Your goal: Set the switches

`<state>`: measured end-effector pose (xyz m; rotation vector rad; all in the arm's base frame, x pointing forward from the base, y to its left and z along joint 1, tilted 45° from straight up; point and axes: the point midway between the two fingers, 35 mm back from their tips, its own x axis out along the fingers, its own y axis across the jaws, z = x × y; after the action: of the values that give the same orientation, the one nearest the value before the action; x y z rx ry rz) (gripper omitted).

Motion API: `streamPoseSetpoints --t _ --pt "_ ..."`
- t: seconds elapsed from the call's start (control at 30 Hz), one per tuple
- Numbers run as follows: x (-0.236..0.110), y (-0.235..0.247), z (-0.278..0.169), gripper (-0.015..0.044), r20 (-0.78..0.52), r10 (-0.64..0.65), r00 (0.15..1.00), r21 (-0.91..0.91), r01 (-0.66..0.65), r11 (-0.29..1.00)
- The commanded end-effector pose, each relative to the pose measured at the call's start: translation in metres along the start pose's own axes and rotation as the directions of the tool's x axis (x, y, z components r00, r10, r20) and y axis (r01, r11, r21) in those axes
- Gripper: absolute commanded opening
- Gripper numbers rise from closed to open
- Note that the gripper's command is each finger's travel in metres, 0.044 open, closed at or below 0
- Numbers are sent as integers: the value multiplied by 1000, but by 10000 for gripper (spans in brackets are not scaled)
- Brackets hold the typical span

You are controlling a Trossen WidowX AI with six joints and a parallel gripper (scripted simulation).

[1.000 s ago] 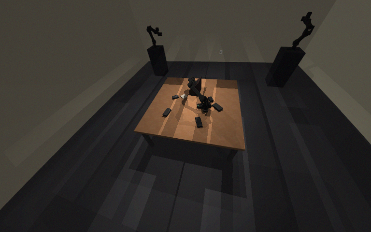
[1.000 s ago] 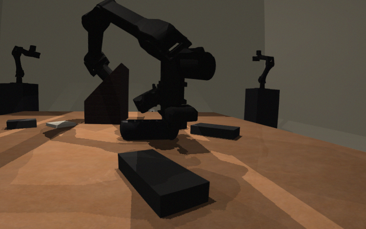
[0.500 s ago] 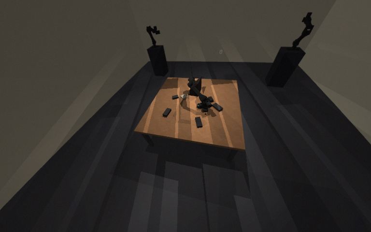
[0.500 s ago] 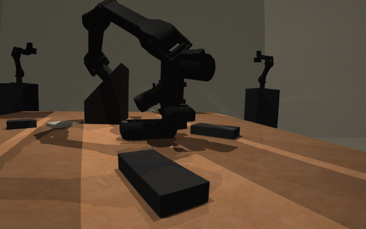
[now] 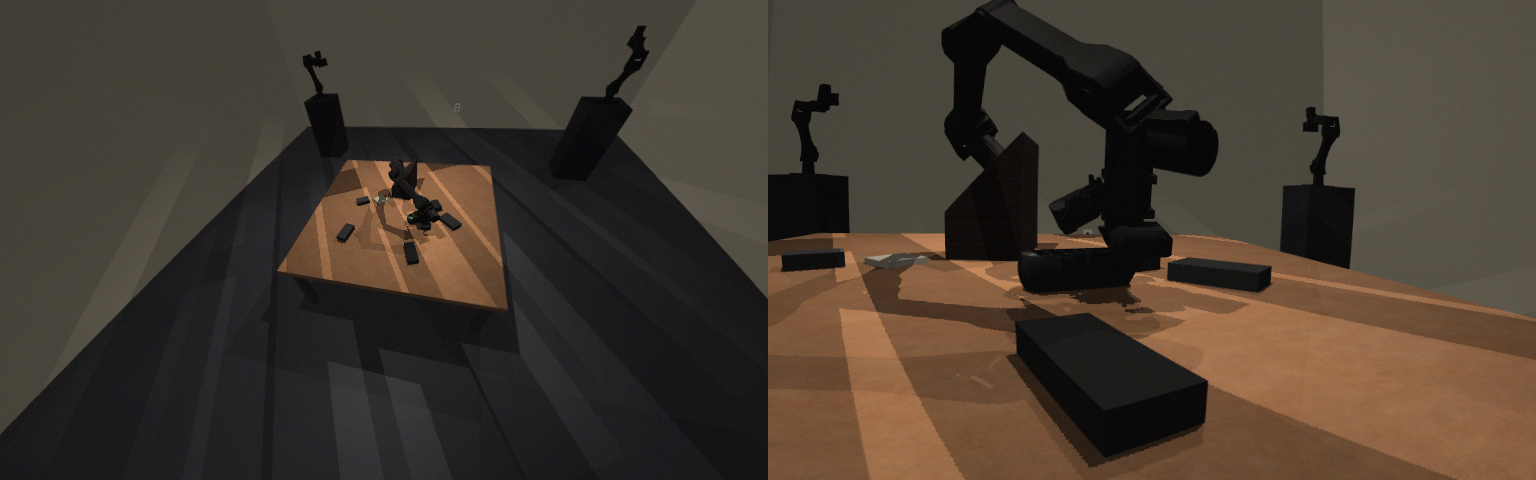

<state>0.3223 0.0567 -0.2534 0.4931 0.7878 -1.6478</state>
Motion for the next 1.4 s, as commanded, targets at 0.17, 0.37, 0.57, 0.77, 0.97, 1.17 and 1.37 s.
streamPoseSetpoints --t 0.17,0.37,0.57,0.77,0.97,1.17,1.37 --pt "6 -16 1 0 11 -49 999 9 49 999" --pt "7 -24 1 0 16 -70 997 20 69 997" --pt "8 -25 1 0 17 -75 997 23 74 997" --pt "8 -25 1 0 17 -75 997 23 74 997" --pt "8 -25 1 0 17 -75 997 23 74 997" --pt "8 -25 1 0 17 -75 997 23 74 997" --pt "8 -25 1 0 17 -75 997 23 74 997"
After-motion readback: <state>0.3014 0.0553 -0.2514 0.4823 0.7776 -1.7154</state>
